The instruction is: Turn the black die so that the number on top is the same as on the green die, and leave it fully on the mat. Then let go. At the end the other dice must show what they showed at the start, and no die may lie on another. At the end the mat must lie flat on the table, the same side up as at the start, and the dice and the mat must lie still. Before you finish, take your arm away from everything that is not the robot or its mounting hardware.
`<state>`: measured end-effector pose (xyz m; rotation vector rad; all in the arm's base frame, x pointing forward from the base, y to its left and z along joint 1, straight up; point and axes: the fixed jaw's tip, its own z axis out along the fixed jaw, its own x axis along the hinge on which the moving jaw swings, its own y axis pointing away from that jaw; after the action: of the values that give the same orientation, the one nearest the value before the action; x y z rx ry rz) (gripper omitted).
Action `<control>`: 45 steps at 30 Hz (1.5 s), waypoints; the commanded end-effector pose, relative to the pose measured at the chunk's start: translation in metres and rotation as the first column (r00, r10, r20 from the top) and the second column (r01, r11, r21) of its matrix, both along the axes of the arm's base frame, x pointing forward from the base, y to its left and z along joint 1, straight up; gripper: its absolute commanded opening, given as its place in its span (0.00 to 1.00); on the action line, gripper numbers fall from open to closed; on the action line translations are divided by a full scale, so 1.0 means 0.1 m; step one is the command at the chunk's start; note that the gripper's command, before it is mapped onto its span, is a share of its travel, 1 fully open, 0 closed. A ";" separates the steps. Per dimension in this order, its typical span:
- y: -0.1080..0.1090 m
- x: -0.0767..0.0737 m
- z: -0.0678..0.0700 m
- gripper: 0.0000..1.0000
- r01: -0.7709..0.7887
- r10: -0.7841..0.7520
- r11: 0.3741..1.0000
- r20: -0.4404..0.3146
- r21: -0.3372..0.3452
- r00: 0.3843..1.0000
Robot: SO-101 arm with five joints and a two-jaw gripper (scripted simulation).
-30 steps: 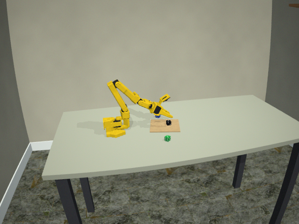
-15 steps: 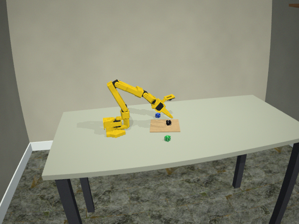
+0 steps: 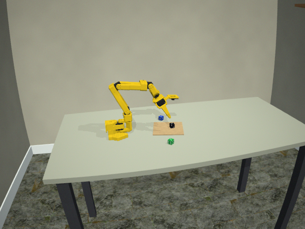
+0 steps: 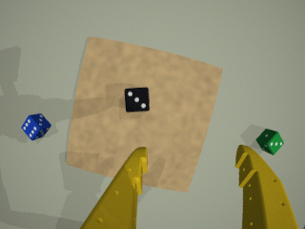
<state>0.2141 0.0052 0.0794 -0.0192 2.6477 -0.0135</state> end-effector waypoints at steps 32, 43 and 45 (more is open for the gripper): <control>-0.06 -0.48 0.42 0.29 0.023 -0.022 1.000 -0.231 -0.001 0.973; -0.06 -0.48 0.42 0.29 0.023 -0.022 1.000 -0.231 -0.001 0.973; -0.06 -0.48 0.42 0.29 0.023 -0.022 1.000 -0.231 -0.001 0.973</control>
<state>0.1631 -0.0002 0.1136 0.0098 2.9331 -0.0152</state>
